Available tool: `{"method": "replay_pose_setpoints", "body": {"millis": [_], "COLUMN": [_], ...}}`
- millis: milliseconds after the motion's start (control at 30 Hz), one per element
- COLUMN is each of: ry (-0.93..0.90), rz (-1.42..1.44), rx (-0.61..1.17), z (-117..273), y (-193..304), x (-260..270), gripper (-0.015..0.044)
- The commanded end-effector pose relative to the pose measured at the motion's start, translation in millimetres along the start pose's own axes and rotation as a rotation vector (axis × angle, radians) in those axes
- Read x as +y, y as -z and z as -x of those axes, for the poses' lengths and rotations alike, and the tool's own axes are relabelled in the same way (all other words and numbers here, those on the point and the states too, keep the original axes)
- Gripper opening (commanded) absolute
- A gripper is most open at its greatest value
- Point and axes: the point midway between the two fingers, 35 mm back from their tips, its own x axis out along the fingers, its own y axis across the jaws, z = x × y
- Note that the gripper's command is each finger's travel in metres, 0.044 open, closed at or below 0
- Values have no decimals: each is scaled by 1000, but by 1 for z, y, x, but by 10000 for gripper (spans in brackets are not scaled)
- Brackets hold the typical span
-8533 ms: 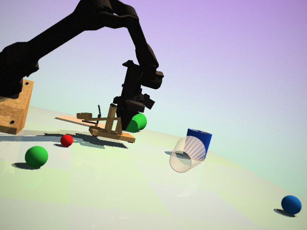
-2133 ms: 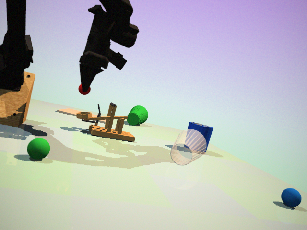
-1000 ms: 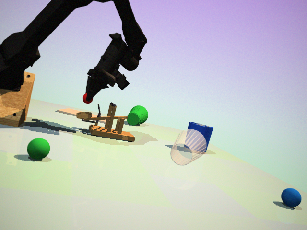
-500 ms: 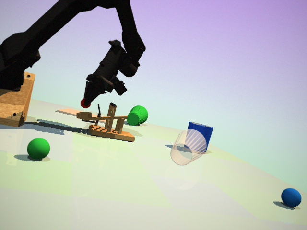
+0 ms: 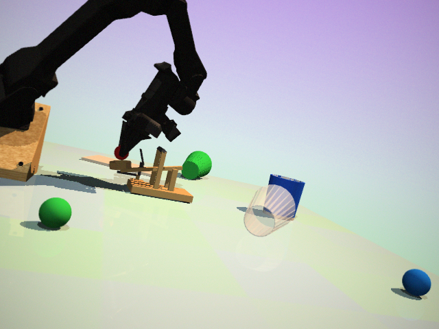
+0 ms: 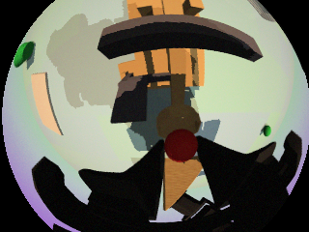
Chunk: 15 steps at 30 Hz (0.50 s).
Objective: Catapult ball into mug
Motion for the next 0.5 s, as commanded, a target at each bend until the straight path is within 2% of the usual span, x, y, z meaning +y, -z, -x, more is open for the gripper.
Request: {"method": "replay_pose_setpoints", "body": {"millis": [0, 300, 467], "ry": [-1, -2, -31], "rz": [-1, 0, 39], "rx": [0, -3, -63], "z": [0, 3, 80], "y": [0, 0, 27], "x": [0, 0, 2], "gripper": [26, 263, 394]}}
